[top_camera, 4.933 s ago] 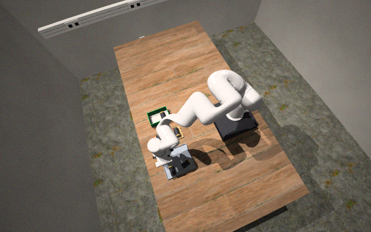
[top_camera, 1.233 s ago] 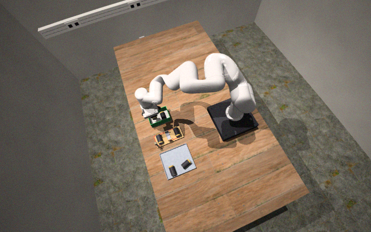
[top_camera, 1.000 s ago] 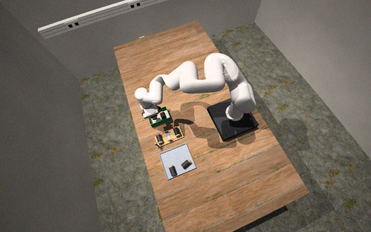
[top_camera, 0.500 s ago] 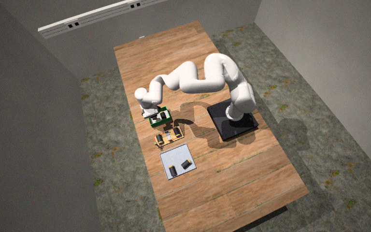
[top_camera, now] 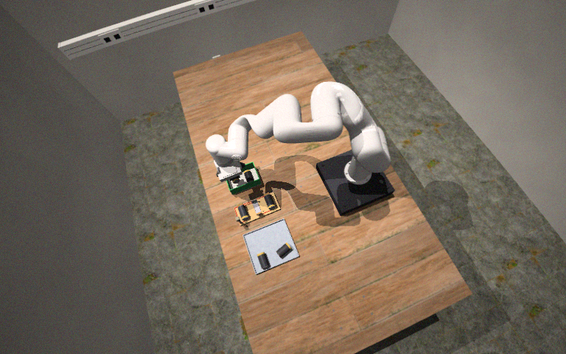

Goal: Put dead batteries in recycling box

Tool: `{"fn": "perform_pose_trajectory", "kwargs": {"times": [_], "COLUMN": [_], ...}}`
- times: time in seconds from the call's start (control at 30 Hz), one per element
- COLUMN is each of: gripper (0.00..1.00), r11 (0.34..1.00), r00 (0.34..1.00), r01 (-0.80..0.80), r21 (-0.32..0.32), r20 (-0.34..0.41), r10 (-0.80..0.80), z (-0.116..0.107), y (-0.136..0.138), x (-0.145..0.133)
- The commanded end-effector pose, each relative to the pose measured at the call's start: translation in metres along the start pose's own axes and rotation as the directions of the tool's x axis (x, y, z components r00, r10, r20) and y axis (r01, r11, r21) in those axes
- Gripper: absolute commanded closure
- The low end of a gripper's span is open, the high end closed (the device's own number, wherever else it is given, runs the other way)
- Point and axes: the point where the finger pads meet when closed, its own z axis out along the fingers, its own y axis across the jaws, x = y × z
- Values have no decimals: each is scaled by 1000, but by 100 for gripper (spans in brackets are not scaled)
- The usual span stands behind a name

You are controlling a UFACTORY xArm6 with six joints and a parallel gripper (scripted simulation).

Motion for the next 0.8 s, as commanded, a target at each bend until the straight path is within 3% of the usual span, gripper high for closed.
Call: {"fn": "perform_pose_trajectory", "kwargs": {"times": [0.0, 0.4, 0.77], "gripper": [72, 72, 72], "r11": [1000, 1000, 1000], "r00": [1000, 1000, 1000], "r01": [0, 0, 0], "r21": [-4, -4, -4], "r20": [1, 1, 1], "r10": [0, 0, 0], "z": [9, 54, 58], "y": [1, 1, 1], "x": [0, -1, -1]}}
